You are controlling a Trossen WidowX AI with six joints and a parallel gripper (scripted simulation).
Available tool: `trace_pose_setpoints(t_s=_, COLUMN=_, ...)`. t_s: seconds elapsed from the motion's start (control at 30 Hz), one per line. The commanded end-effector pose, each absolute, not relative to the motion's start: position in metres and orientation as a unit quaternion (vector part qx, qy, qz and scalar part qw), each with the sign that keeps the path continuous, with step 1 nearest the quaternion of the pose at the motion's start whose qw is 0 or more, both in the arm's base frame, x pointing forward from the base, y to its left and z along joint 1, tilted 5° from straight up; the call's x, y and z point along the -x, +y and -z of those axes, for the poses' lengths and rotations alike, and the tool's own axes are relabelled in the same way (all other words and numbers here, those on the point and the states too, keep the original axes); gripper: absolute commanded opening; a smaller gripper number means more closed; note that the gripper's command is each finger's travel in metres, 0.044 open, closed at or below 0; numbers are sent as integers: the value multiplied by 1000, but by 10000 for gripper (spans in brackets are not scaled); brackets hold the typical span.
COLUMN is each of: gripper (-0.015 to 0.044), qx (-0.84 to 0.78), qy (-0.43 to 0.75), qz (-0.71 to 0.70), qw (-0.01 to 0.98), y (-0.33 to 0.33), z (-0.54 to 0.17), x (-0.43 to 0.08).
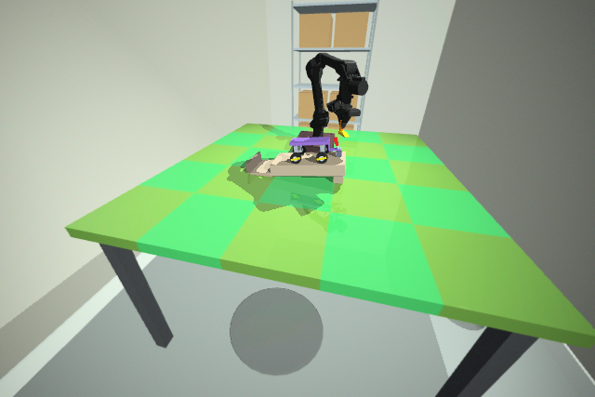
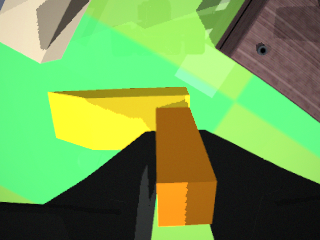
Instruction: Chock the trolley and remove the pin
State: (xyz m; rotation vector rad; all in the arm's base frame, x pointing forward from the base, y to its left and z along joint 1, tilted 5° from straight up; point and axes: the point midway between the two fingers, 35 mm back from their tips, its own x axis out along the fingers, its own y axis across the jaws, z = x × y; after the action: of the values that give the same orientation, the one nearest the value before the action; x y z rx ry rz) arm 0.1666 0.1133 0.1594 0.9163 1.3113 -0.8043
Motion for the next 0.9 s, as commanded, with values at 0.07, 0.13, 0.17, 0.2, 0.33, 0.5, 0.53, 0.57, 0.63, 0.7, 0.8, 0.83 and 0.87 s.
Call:
trace_pose_setpoints(t_s=0.07, gripper=0, qx=-346, qy=599, qz=302, qw=656, y=113, z=-160, x=-166)
trace_pose_setpoints(t_s=0.13, gripper=0, qx=-323, qy=609, qz=281, qw=667, y=113, z=-160, x=-166)
trace_pose_setpoints(t_s=0.17, gripper=0, qx=-311, qy=614, qz=271, qw=673, y=113, z=-160, x=-166)
trace_pose_setpoints(t_s=0.2, gripper=0, qx=-299, qy=619, qz=260, qw=678, y=113, z=-160, x=-166)
trace_pose_setpoints(t_s=0.33, gripper=0, qx=-251, qy=635, qz=217, qw=697, y=113, z=-160, x=-166)
trace_pose_setpoints(t_s=0.5, gripper=0, qx=-190, qy=652, qz=161, qw=716, y=113, z=-160, x=-166)
trace_pose_setpoints(t_s=0.53, gripper=0, qx=-177, qy=655, qz=150, qw=719, y=113, z=-160, x=-166)
trace_pose_setpoints(t_s=0.57, gripper=0, qx=-165, qy=657, qz=139, qw=722, y=113, z=-160, x=-166)
trace_pose_setpoints(t_s=0.63, gripper=0, qx=-139, qy=662, qz=116, qw=728, y=113, z=-160, x=-166)
trace_pose_setpoints(t_s=0.7, gripper=0, qx=-114, qy=665, qz=93, qw=732, y=113, z=-160, x=-166)
trace_pose_setpoints(t_s=0.8, gripper=0, qx=-76, qy=669, qz=58, qw=737, y=113, z=-160, x=-166)
trace_pose_setpoints(t_s=0.83, gripper=0, qx=-65, qy=670, qz=49, qw=738, y=113, z=-160, x=-166)
trace_pose_setpoints(t_s=0.87, gripper=0, qx=-59, qy=671, qz=43, qw=738, y=113, z=-160, x=-166)
